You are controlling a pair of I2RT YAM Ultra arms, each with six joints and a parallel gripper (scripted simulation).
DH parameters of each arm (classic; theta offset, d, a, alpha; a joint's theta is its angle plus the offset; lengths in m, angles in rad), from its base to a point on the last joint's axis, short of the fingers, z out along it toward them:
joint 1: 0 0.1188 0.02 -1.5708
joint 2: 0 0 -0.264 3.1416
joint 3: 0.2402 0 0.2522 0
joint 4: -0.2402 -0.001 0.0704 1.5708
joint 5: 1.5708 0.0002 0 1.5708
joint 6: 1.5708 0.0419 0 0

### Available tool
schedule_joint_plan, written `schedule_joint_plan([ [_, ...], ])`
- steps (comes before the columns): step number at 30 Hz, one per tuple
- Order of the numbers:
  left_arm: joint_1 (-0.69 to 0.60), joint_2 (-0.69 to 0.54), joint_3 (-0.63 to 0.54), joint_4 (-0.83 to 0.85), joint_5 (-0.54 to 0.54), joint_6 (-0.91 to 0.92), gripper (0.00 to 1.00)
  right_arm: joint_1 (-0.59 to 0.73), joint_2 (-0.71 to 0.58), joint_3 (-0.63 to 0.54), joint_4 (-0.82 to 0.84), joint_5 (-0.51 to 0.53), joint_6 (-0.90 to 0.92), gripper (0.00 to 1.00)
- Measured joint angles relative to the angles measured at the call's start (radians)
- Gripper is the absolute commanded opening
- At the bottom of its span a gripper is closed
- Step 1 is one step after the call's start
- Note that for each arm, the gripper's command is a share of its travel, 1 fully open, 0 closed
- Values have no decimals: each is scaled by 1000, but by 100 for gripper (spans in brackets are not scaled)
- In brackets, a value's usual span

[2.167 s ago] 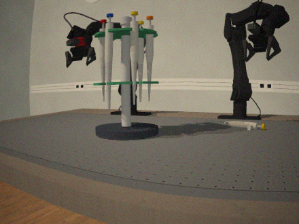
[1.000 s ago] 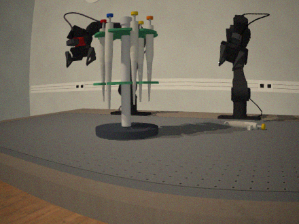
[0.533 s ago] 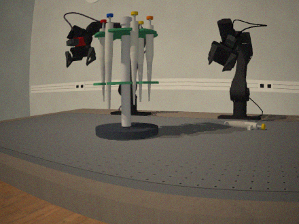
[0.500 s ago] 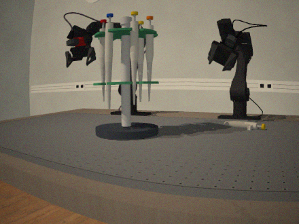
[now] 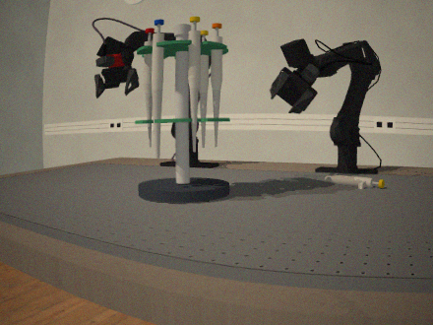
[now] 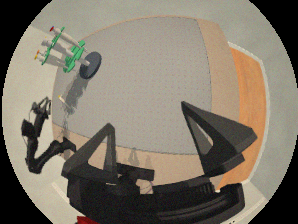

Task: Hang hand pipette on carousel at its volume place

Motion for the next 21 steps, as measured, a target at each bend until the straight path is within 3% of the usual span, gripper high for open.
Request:
schedule_joint_plan([
  [6, -57, 47, -12, 79, -136, -91, 49, 0, 0, 0, 0, 0, 0, 100],
  [16, -282, 300, 7, 285, -388, -360, 49, 0, 0, 0, 0, 0, 0, 100],
  [21, -311, 375, 23, 344, -479, -431, 49, 0, 0, 0, 0, 0, 0, 100],
])
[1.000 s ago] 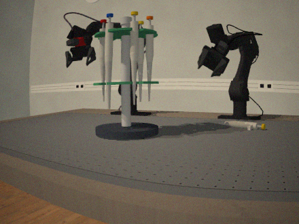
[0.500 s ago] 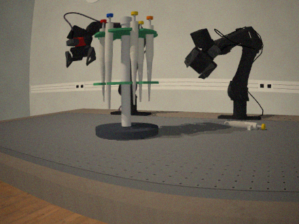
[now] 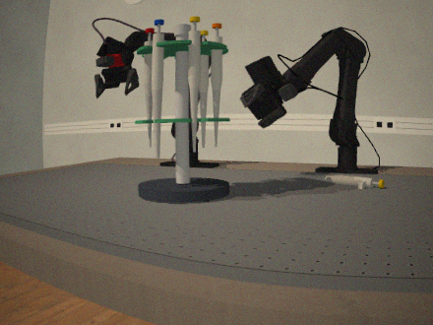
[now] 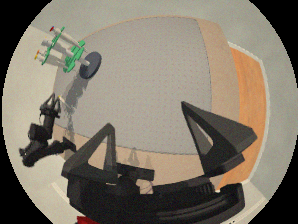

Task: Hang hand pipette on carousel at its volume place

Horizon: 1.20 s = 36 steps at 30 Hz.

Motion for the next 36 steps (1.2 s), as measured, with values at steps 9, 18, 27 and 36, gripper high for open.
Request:
schedule_joint_plan([
  [9, -61, 117, 53, 116, -130, -106, 49, 0, 0, 0, 0, 0, 0, 100],
  [18, -162, 404, 190, 260, -296, -274, 49, 0, 0, 0, 0, 0, 0, 100],
  [27, -173, 466, 257, 345, -395, -324, 49, 0, 0, 0, 0, 0, 0, 100],
  [36, -248, 778, 495, 494, -533, -400, 49, 0, 0, 0, 0, 0, 0, 100],
])
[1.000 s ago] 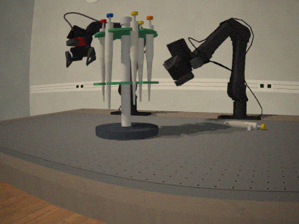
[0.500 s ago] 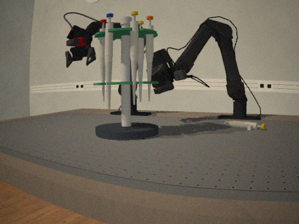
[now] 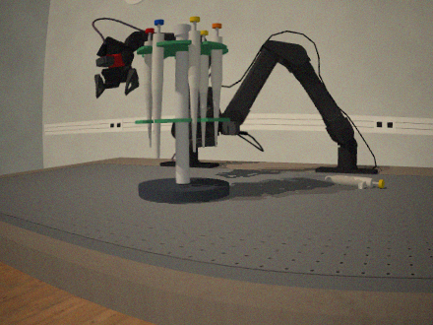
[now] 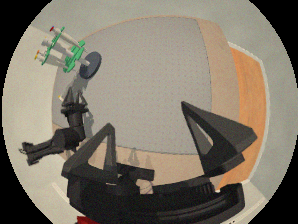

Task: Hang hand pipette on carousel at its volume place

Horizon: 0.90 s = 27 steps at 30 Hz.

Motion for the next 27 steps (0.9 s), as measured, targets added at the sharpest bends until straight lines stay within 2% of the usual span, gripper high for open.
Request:
schedule_joint_plan([
  [11, 5, 12, 1, 153, -48, 74, 49, 0, 0, 0, 0, 0, 0, 100],
  [27, 77, 49, 20, 296, 6, 186, 49, 0, 0, 0, 0, 0, 0, 100],
])
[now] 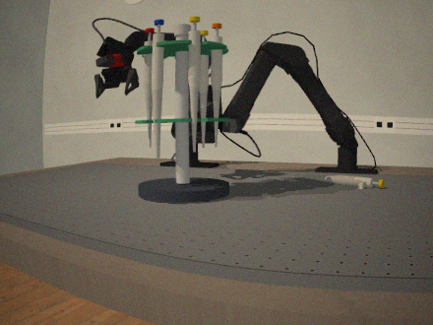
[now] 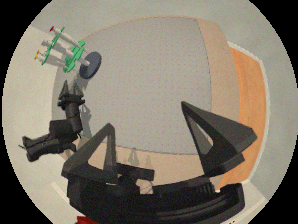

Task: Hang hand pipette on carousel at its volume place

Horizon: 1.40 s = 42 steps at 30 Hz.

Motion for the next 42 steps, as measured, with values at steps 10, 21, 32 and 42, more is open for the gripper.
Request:
schedule_joint_plan([
  [10, 0, 0, 0, 9, 4, 8, 49, 0, 0, 0, 0, 0, 0, 100],
  [21, 0, 0, 0, 10, 5, 10, 49, 0, 0, 0, 0, 0, 0, 100],
  [32, 0, 0, 9, 12, 6, 17, 49, 0, 0, 0, 0, 0, 0, 100],
  [42, 0, 0, 9, 12, 6, 17, 49, 0, 0, 0, 0, 0, 0, 100],
])
